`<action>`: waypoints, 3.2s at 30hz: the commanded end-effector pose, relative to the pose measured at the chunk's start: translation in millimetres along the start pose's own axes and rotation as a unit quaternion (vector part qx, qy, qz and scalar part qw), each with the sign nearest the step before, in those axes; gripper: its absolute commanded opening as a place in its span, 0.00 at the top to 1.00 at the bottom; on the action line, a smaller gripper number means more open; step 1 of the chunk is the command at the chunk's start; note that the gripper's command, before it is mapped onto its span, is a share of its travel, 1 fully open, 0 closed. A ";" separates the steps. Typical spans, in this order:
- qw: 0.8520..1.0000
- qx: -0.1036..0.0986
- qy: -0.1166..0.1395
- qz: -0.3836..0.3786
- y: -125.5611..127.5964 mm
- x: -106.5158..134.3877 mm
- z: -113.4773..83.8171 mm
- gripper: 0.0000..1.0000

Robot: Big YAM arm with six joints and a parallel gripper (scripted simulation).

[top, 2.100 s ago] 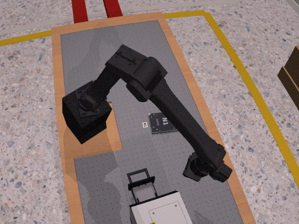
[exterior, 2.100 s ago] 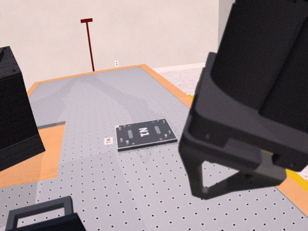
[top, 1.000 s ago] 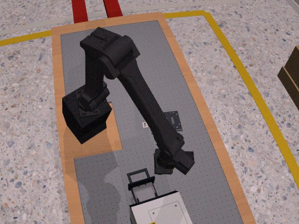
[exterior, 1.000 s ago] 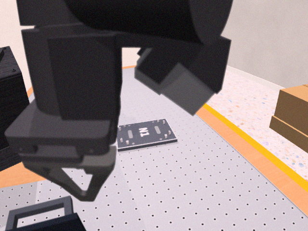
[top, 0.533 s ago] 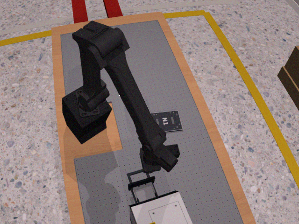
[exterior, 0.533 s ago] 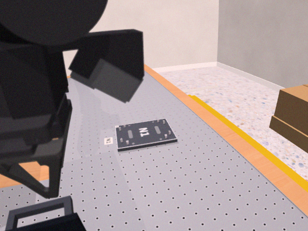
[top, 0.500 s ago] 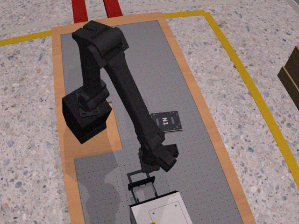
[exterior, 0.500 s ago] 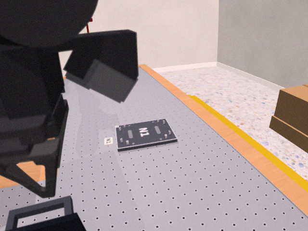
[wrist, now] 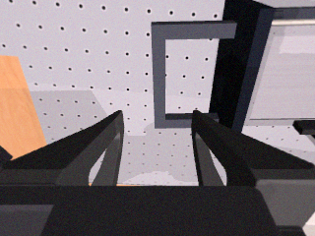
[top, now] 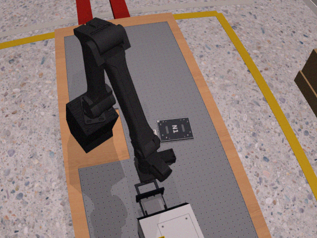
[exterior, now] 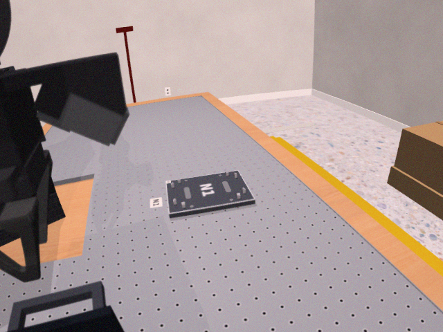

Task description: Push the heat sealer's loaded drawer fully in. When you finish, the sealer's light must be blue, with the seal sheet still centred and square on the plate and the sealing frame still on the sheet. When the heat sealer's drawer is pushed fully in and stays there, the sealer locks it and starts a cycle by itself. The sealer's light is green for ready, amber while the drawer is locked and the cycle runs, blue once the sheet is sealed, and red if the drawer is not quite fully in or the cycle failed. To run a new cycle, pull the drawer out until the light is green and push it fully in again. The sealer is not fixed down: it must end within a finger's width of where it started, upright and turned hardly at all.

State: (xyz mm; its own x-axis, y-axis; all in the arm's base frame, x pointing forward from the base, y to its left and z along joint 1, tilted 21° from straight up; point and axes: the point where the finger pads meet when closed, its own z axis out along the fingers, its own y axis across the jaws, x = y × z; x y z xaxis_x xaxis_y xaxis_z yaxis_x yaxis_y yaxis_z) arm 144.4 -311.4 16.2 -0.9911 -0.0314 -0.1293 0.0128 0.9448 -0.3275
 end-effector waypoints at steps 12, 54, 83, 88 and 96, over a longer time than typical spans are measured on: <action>1.000 0.003 0.000 -0.010 -3.7 2.8 13.1 0.55; 1.000 0.007 -0.004 -0.010 -6.5 -2.4 58.4 0.73; 1.000 0.007 -0.004 -0.010 -6.5 -2.4 58.4 1.00; 1.000 0.007 -0.004 -0.010 -6.5 -2.4 58.4 1.00; 1.000 0.007 -0.004 -0.010 -6.5 -2.4 58.4 1.00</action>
State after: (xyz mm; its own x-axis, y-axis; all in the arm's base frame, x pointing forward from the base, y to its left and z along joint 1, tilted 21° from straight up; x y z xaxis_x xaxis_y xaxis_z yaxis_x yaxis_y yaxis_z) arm 152.7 -331.3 -38.6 -0.9909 -0.0505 -0.1246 -0.0062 0.9428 -0.3333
